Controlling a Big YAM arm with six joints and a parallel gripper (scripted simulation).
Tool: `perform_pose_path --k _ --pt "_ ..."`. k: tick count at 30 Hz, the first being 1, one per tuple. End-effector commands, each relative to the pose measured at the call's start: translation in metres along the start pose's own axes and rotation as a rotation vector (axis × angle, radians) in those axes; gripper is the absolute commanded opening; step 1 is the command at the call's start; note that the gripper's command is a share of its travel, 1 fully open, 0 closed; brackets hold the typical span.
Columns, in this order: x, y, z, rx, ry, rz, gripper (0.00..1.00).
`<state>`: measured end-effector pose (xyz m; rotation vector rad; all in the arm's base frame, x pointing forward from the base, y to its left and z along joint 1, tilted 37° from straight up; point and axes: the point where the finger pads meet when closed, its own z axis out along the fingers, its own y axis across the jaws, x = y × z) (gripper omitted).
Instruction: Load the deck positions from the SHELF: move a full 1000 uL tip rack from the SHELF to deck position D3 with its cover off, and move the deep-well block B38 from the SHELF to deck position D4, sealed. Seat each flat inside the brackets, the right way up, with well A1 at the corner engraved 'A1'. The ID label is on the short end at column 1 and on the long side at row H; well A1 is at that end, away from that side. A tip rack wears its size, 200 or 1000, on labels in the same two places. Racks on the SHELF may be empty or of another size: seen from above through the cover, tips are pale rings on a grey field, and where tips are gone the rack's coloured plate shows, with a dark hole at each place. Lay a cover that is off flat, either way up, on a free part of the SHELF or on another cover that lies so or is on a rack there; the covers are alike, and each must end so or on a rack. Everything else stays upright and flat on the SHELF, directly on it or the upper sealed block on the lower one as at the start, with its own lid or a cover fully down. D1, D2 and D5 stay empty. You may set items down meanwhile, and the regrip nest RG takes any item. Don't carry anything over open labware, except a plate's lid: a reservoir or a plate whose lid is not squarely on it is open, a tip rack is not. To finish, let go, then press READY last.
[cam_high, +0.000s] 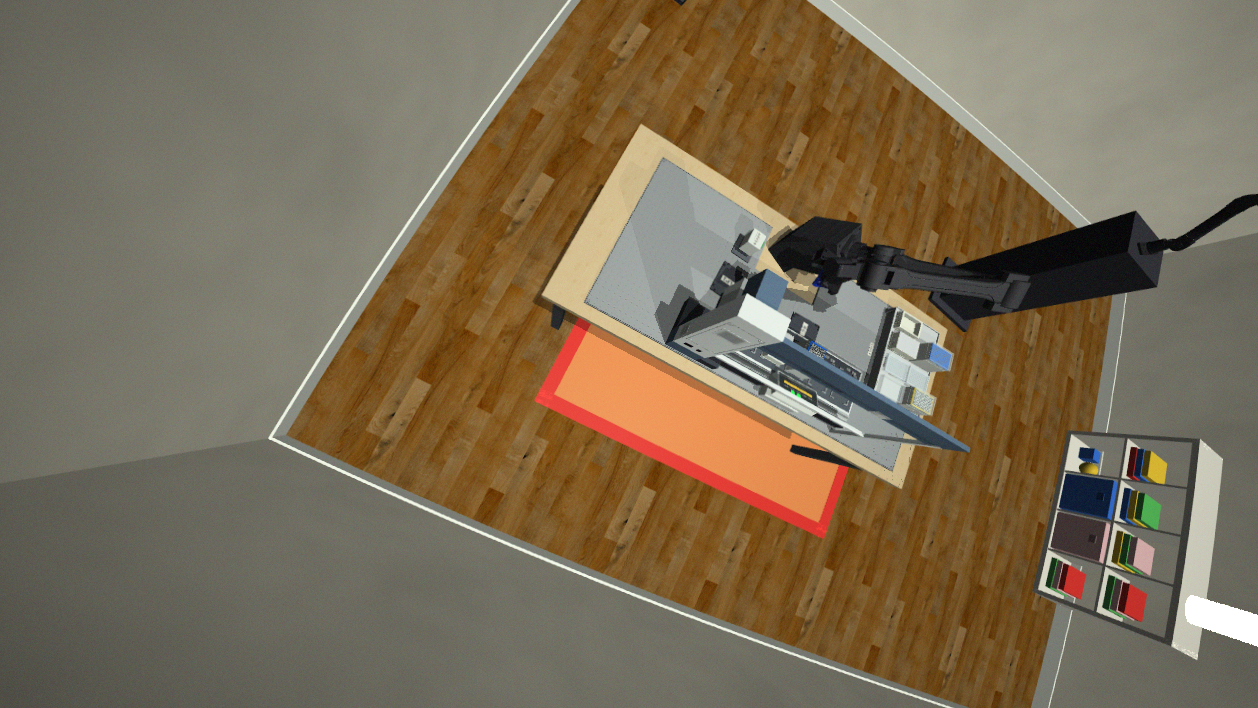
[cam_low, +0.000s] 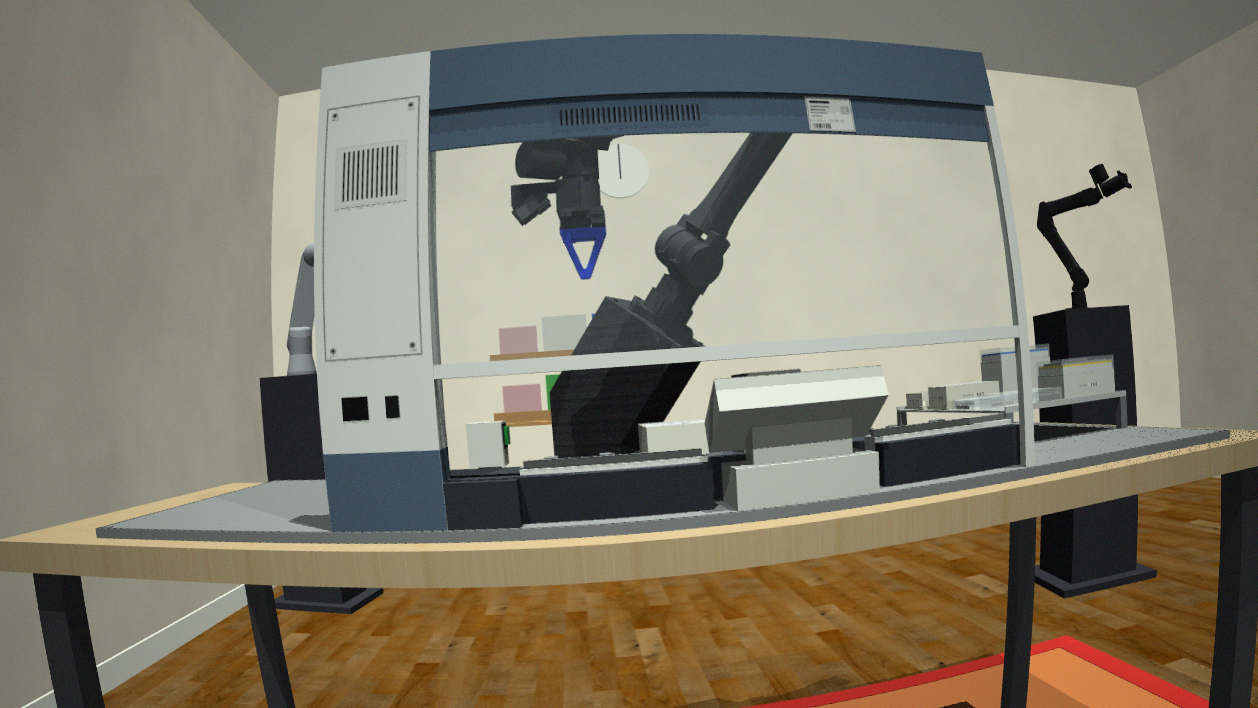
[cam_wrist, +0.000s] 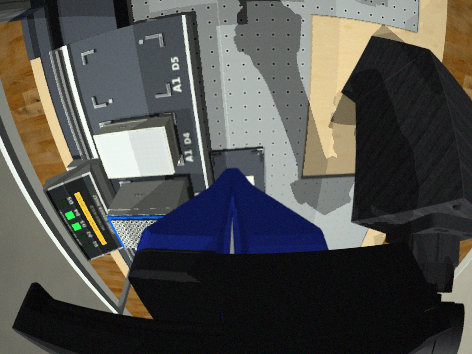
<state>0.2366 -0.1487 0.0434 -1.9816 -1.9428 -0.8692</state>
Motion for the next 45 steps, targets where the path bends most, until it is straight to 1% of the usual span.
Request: perform_pose_path --k 1,3,4,5,18,20,21,22,23,24,25,28,32,35,37,45 --pt "-0.029 0.015 -0.015 -0.028 -0.043 -0.048 0.00" --pt "-0.029 0.015 -0.015 -0.028 -0.043 -0.048 0.00" --pt "-0.029 0.011 -0.011 -0.017 -0.027 -0.041 0.00" --pt "-0.039 0.015 -0.015 -0.027 -0.043 -0.047 0.00" --pt "-0.106 0.016 -0.015 -0.025 -0.044 -0.044 0.00" --pt "-0.106 0.016 -0.015 -0.025 -0.044 -0.044 0.00" --pt "-0.081 0.007 0.001 0.010 0.004 -0.045 0.00" --pt "-0.080 0.008 -0.002 0.007 -0.003 -0.049 0.00" --pt "-0.081 0.008 -0.002 0.005 -0.006 -0.051 0.00" --pt "-0.089 -0.002 -0.008 -0.014 -0.023 -0.031 0.00" --pt "-0.090 -0.007 -0.008 -0.015 -0.026 -0.033 0.00" --pt "-0.093 -0.026 0.000 -0.004 -0.003 -0.019 0.00" --pt "-0.094 -0.045 -0.001 -0.005 -0.009 -0.022 0.00" --pt "-0.095 -0.061 0.001 -0.003 -0.004 -0.020 0.00" --pt "-0.095 -0.061 0.001 -0.003 -0.004 -0.020 0.00" --pt "-0.097 -0.101 0.001 -0.002 -0.004 -0.020 0.00"
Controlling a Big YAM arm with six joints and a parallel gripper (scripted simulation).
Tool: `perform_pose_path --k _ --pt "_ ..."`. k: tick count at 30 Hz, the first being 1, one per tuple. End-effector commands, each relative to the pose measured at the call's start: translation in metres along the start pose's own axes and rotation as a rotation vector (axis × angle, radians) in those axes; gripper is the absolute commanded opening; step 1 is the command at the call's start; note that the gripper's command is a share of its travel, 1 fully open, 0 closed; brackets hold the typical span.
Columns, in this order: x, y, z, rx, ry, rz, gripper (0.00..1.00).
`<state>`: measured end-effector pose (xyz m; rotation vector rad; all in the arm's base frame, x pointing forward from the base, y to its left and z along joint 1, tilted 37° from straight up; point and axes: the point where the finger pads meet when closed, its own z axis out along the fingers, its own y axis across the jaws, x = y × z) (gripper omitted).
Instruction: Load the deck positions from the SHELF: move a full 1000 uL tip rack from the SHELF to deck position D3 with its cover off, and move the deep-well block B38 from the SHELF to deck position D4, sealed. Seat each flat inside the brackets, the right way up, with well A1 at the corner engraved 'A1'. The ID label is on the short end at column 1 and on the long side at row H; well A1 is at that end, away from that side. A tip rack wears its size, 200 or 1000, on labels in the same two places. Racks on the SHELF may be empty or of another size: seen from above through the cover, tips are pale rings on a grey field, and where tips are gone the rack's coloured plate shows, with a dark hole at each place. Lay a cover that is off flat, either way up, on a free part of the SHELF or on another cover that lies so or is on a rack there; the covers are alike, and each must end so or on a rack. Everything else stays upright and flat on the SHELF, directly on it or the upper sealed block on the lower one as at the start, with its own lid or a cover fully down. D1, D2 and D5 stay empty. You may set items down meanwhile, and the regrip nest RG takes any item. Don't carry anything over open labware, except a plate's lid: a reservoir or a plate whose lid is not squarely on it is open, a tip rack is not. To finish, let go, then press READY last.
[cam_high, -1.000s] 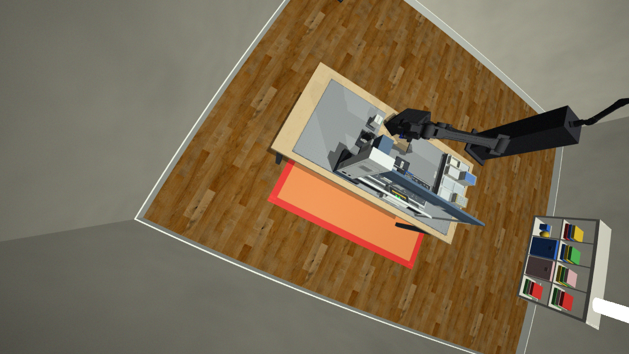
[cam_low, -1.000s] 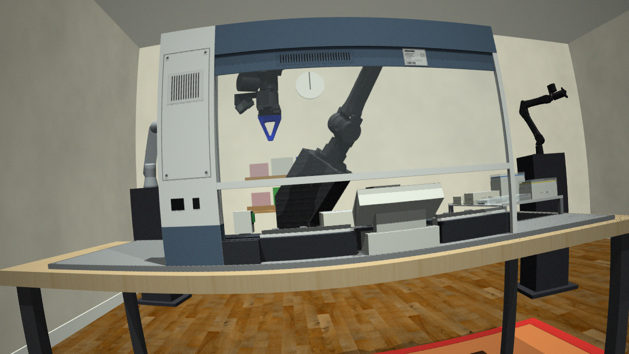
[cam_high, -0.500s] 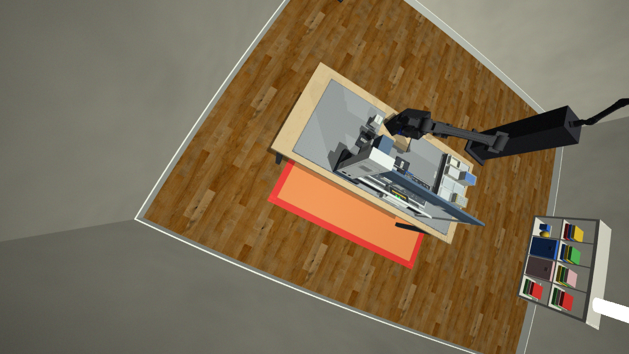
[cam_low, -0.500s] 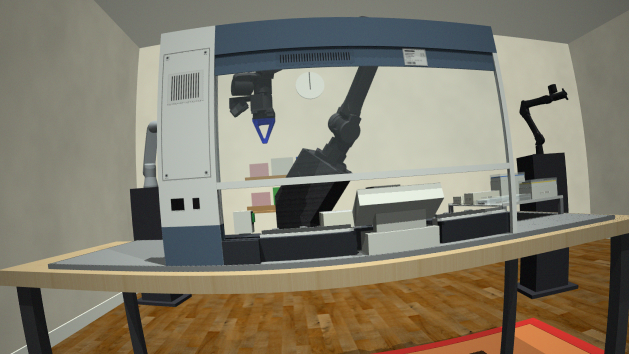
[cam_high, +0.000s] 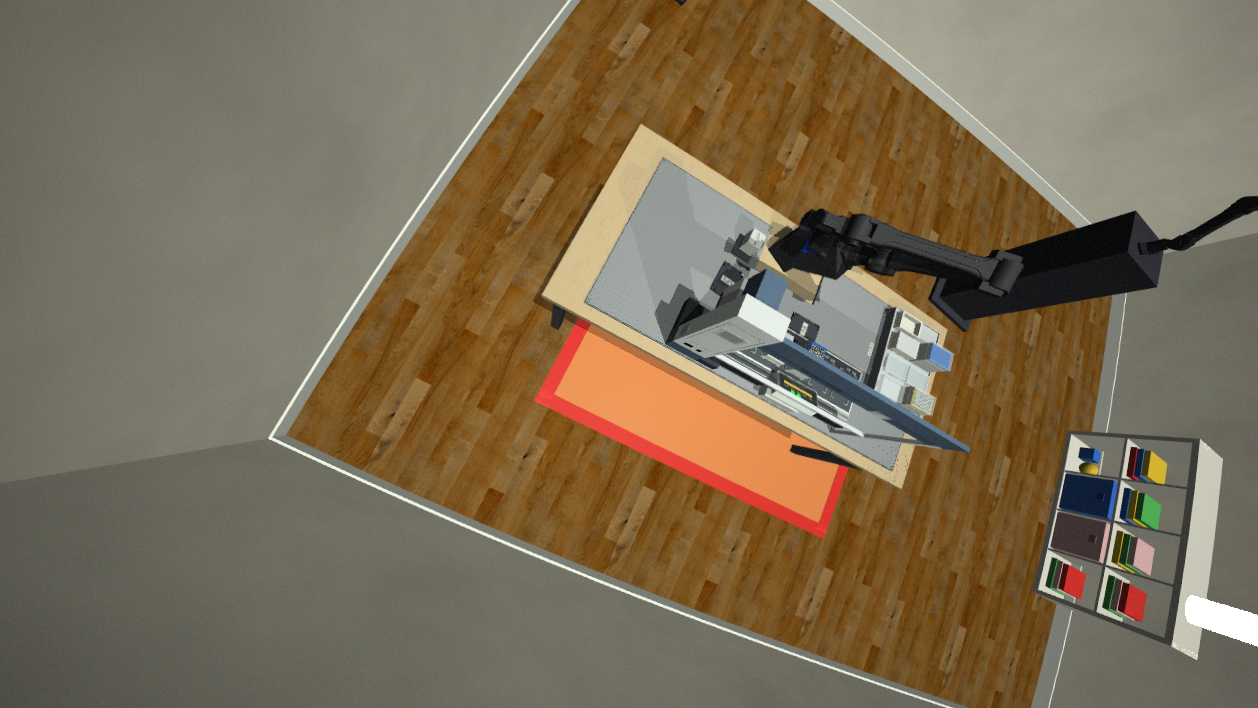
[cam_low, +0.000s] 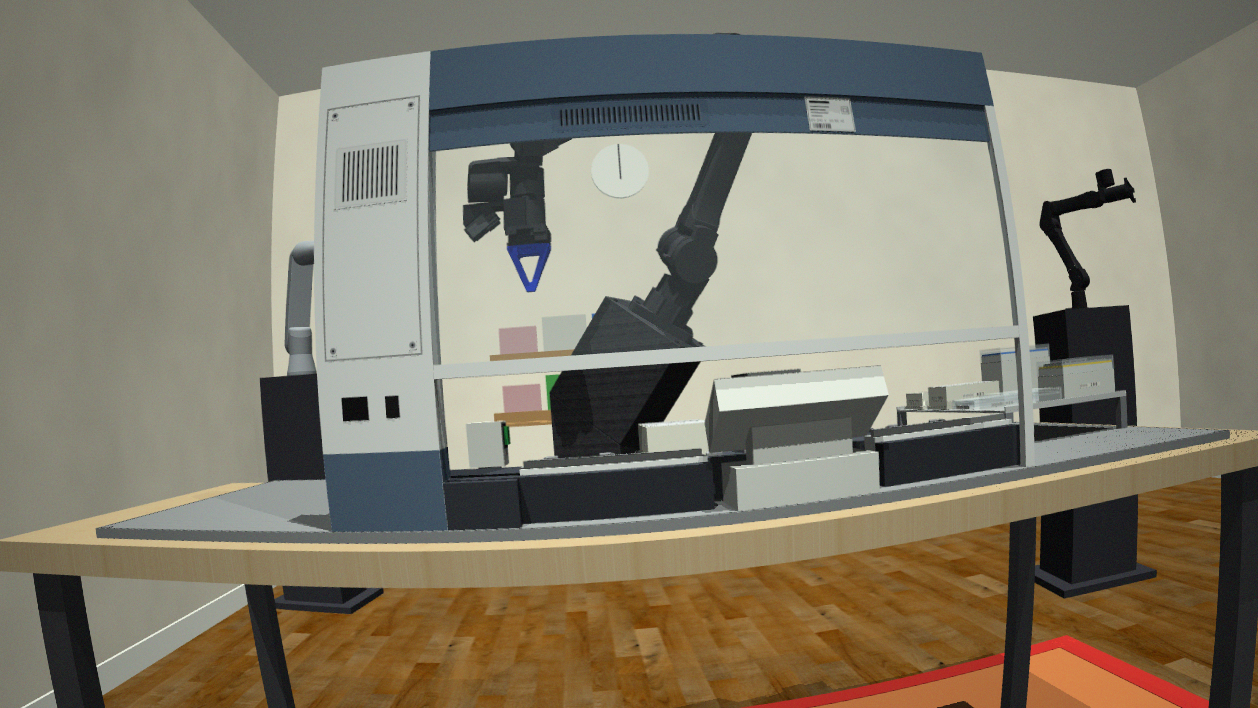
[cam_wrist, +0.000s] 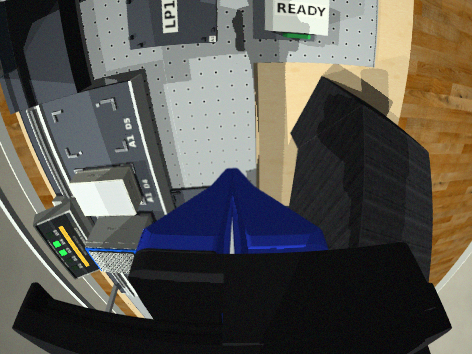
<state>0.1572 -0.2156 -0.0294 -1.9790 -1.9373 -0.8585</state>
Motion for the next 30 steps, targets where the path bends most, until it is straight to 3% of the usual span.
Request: perform_pose_path --k 1,17,26,30 --pt "-0.005 -0.018 0.000 -0.011 -0.005 -0.025 0.00" --pt "-0.010 -0.088 0.001 -0.009 -0.008 -0.027 0.00" --pt "-0.012 -0.081 -0.005 0.003 -0.020 -0.055 0.00" --pt "-0.009 -0.083 0.010 -0.001 -0.002 -0.042 0.00"
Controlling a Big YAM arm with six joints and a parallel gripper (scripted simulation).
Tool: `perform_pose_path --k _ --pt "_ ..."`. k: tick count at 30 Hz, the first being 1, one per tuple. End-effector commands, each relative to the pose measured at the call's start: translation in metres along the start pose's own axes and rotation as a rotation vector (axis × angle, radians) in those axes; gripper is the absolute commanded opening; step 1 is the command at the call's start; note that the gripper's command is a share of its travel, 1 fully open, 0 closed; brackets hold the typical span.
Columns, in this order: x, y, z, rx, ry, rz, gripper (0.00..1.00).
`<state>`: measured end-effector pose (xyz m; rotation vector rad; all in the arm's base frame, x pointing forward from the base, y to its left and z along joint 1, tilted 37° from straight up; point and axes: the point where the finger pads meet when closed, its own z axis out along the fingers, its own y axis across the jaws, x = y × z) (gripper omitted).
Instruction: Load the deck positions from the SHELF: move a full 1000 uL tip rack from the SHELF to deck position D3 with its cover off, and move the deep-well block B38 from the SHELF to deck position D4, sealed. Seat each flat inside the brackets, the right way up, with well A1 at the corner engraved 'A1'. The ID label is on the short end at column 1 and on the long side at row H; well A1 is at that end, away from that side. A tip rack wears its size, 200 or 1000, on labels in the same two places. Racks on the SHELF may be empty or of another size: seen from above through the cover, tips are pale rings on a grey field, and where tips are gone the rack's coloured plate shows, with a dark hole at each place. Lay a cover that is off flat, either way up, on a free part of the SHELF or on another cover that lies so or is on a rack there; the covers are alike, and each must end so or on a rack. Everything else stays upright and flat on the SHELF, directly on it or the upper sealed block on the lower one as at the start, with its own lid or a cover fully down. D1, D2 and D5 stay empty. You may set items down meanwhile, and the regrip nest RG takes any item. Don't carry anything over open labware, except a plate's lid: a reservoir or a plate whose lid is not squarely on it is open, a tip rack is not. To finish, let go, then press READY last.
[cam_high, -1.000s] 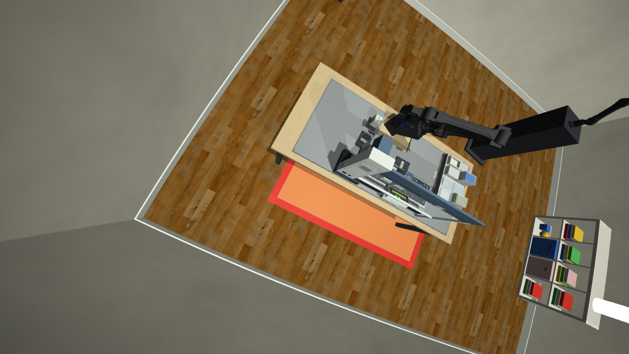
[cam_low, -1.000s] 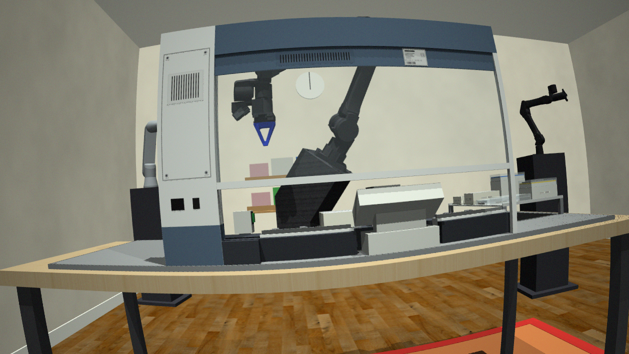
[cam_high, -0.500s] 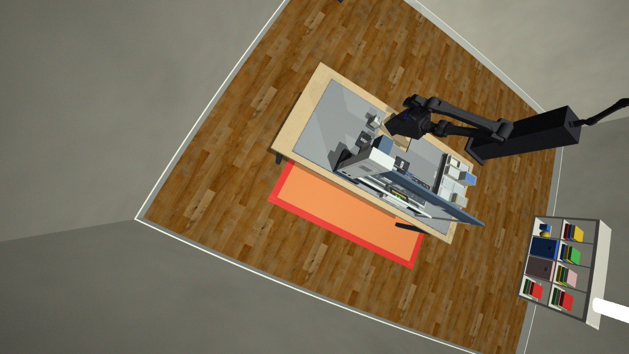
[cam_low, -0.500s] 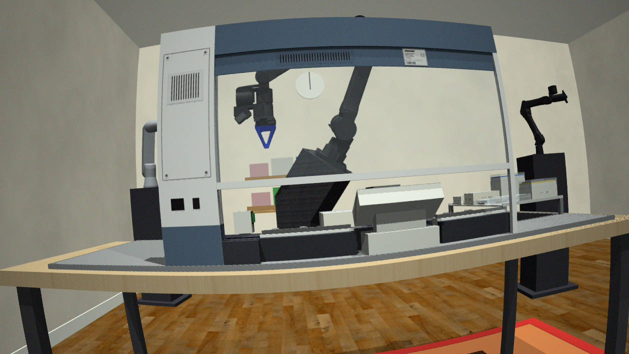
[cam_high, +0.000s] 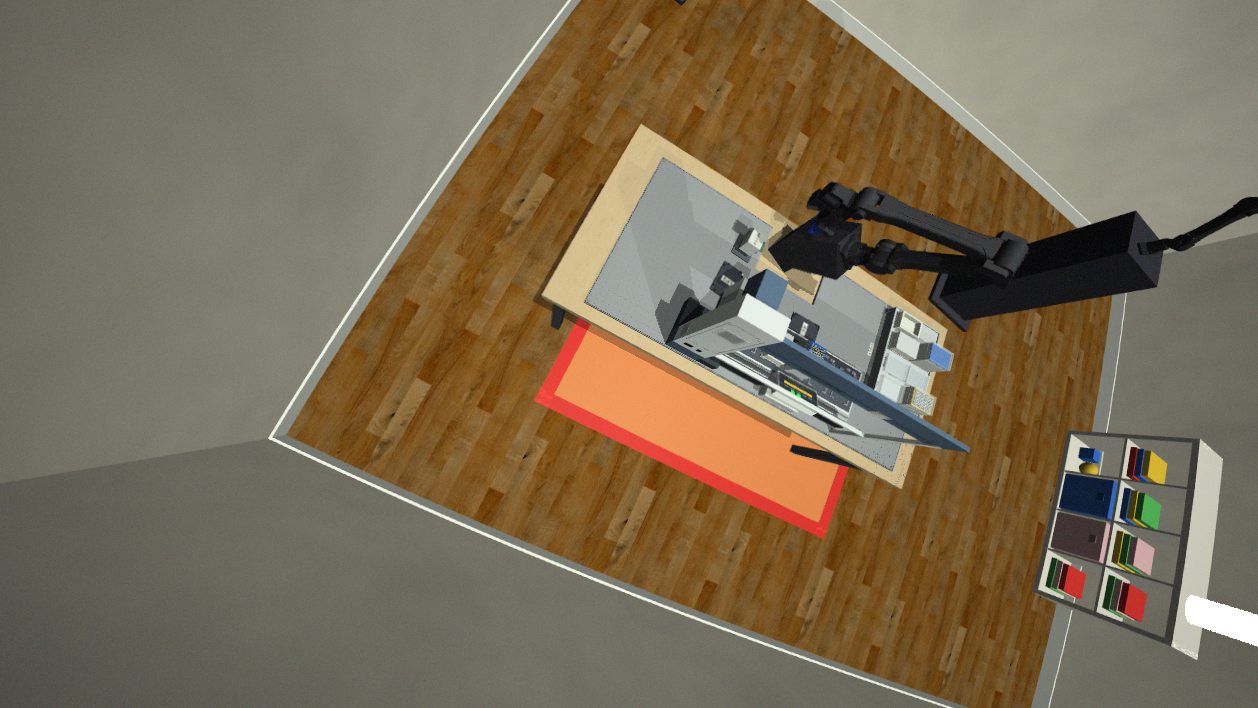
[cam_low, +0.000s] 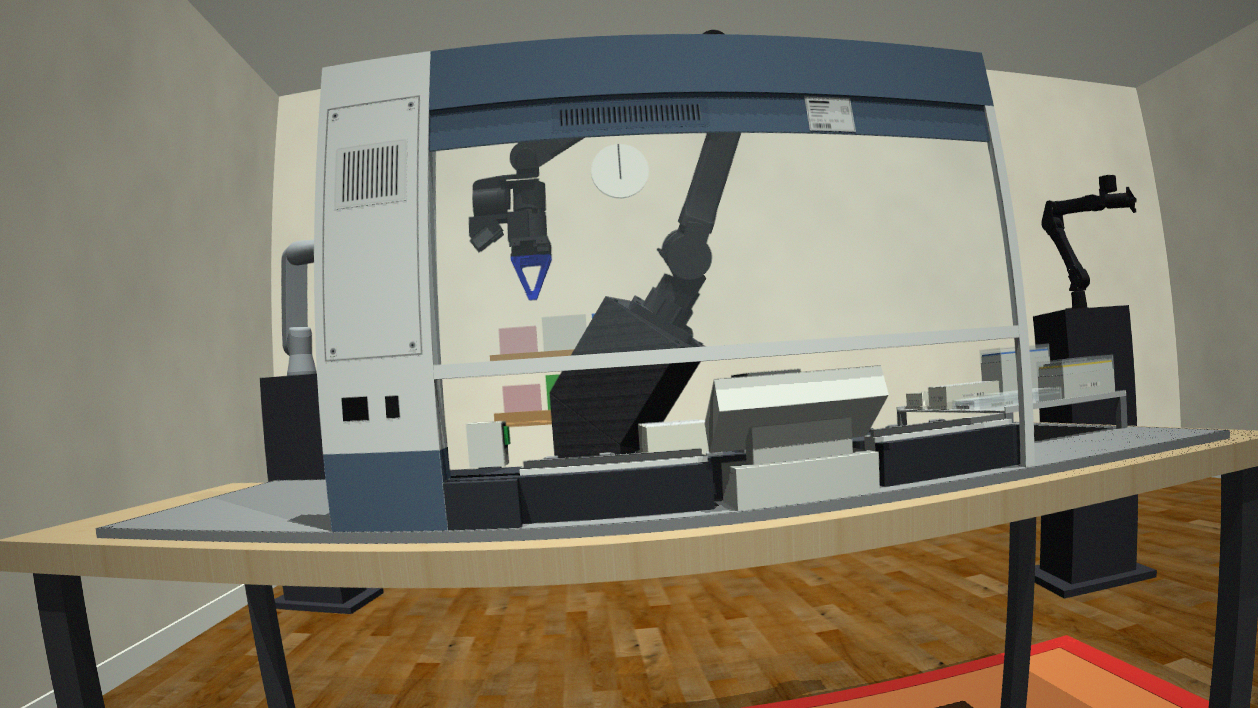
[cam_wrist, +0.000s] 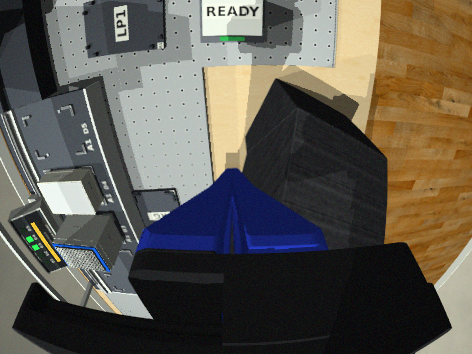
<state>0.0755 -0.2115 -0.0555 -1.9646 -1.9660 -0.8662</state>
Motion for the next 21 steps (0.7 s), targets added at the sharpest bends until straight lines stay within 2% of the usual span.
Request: perform_pose_path --k 1,21 --pt "-0.002 0.002 0.008 0.003 0.001 -0.013 0.00" --pt "-0.001 0.002 0.038 0.003 0.002 -0.004 0.00"
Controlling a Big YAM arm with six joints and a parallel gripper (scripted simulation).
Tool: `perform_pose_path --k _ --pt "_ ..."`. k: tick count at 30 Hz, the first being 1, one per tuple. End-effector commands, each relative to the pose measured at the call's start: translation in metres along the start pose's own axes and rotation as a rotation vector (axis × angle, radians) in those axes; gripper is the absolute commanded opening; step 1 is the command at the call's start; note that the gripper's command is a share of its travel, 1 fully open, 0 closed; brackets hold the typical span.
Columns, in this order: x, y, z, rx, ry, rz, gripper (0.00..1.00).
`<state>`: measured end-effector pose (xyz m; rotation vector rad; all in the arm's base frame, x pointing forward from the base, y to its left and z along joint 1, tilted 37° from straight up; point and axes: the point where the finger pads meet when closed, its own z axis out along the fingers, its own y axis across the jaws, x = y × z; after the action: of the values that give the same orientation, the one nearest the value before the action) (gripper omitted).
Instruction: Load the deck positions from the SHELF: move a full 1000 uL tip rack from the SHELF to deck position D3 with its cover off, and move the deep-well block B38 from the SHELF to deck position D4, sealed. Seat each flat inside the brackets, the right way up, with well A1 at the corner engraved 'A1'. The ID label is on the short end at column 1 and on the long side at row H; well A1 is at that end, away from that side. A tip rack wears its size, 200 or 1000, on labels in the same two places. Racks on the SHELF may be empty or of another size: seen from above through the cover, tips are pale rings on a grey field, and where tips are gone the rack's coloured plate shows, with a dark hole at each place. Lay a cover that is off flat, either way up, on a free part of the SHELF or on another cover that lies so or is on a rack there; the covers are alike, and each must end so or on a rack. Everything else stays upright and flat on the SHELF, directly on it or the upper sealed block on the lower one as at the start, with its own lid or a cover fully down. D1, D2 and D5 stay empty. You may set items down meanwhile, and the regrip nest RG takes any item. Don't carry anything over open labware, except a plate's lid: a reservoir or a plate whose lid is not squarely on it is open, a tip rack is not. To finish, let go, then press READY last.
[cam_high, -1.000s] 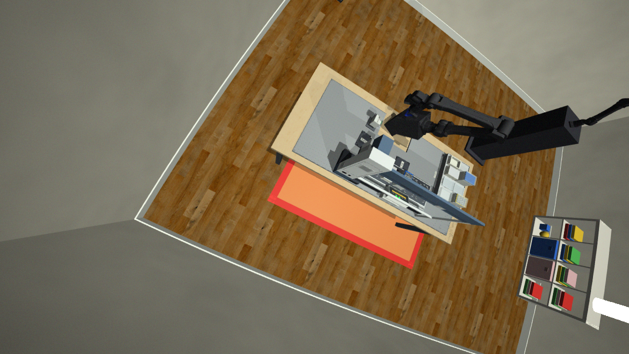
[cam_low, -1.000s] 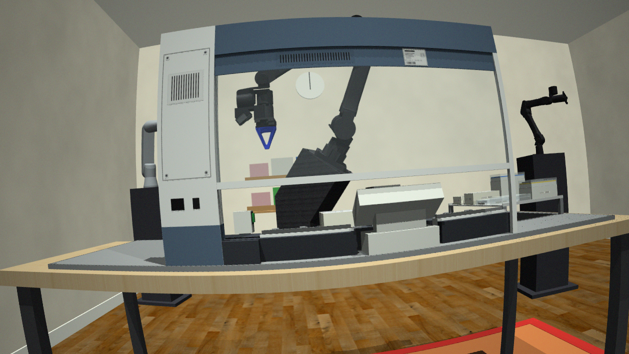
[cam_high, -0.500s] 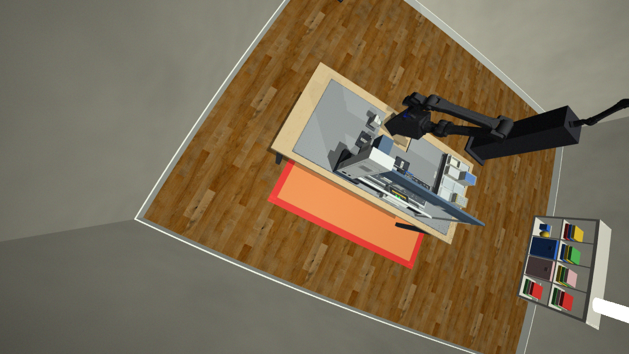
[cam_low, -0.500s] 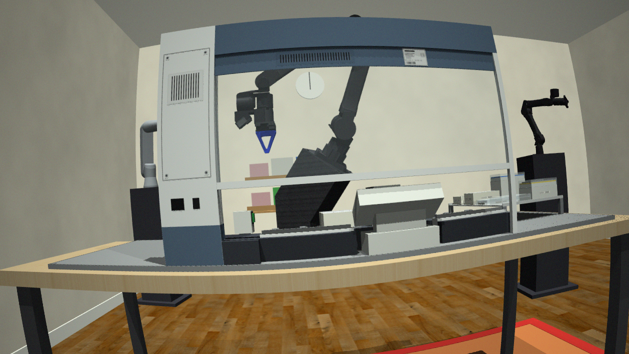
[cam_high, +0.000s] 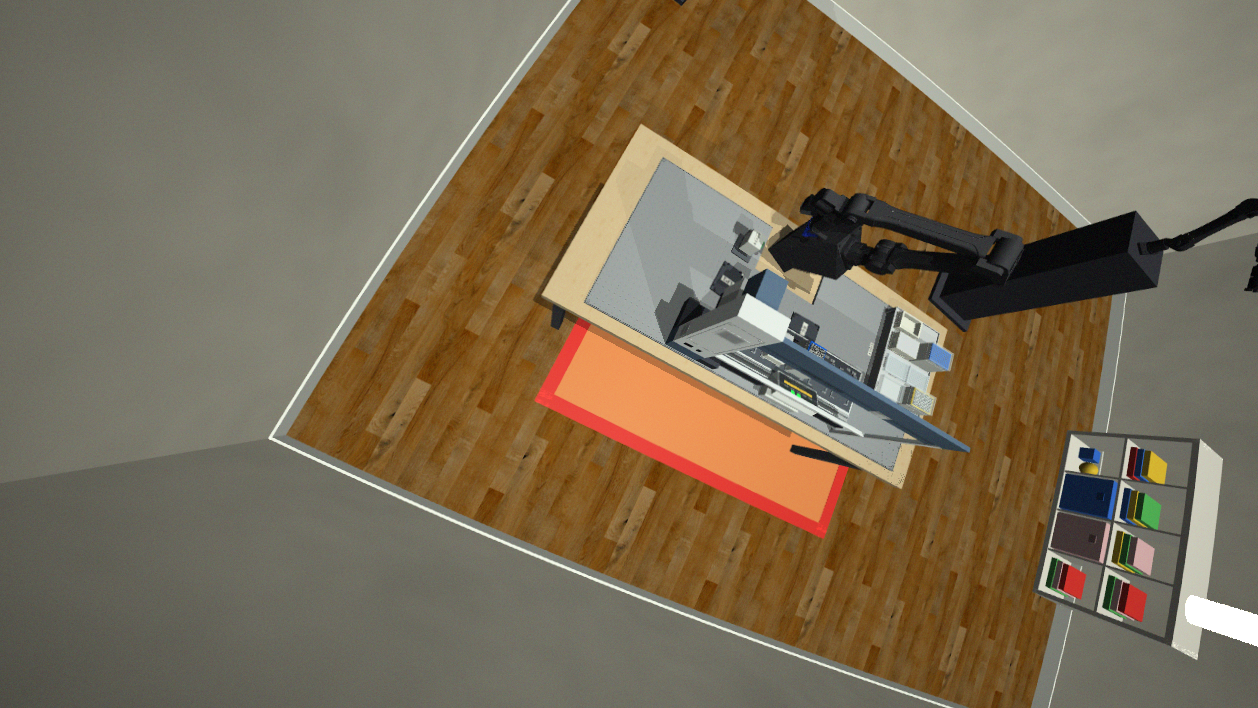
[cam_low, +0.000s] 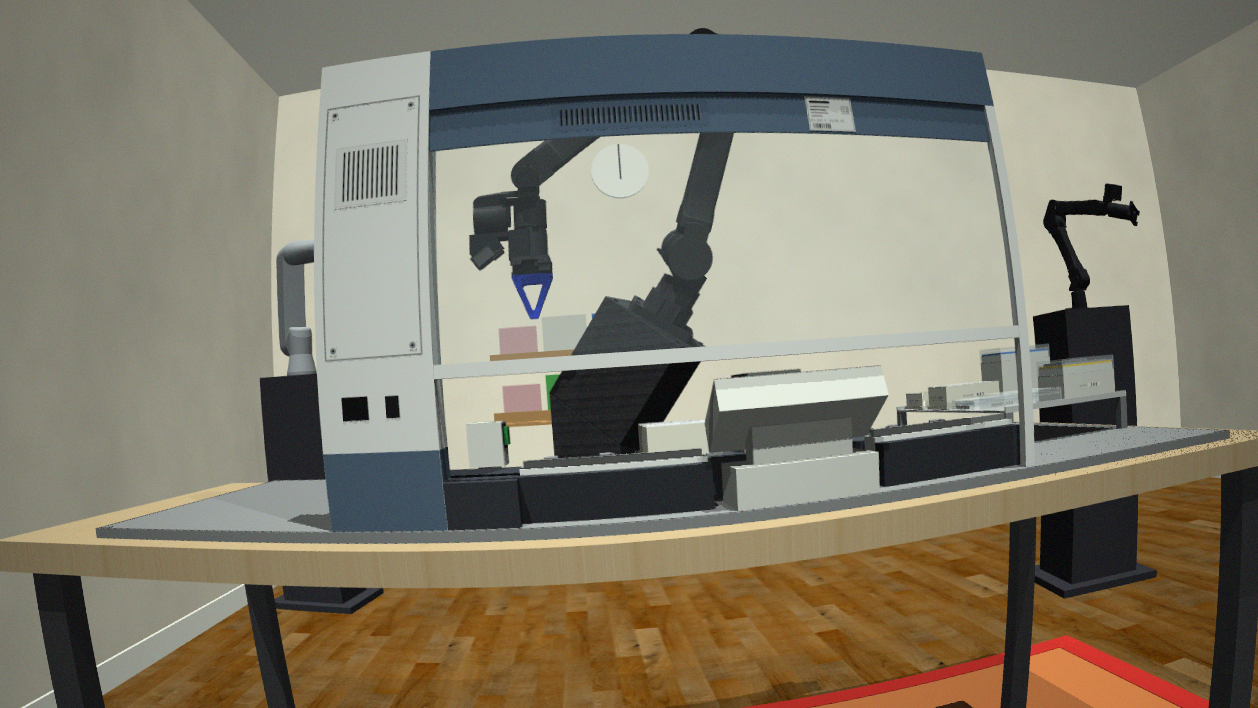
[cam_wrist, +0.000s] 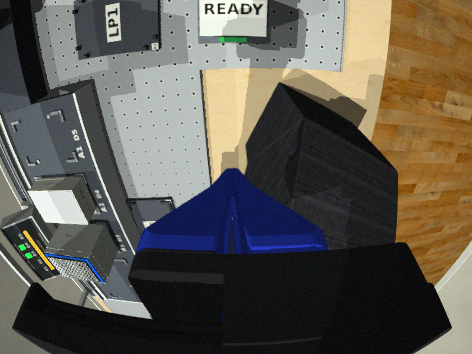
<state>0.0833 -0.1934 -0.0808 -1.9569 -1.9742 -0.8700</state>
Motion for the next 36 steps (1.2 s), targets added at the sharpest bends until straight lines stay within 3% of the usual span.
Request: perform_pose_path --k 1,36 --pt "-0.001 0.002 0.008 0.004 0.000 0.004 0.00" --pt "0.000 0.002 0.060 0.003 0.003 0.005 0.00"
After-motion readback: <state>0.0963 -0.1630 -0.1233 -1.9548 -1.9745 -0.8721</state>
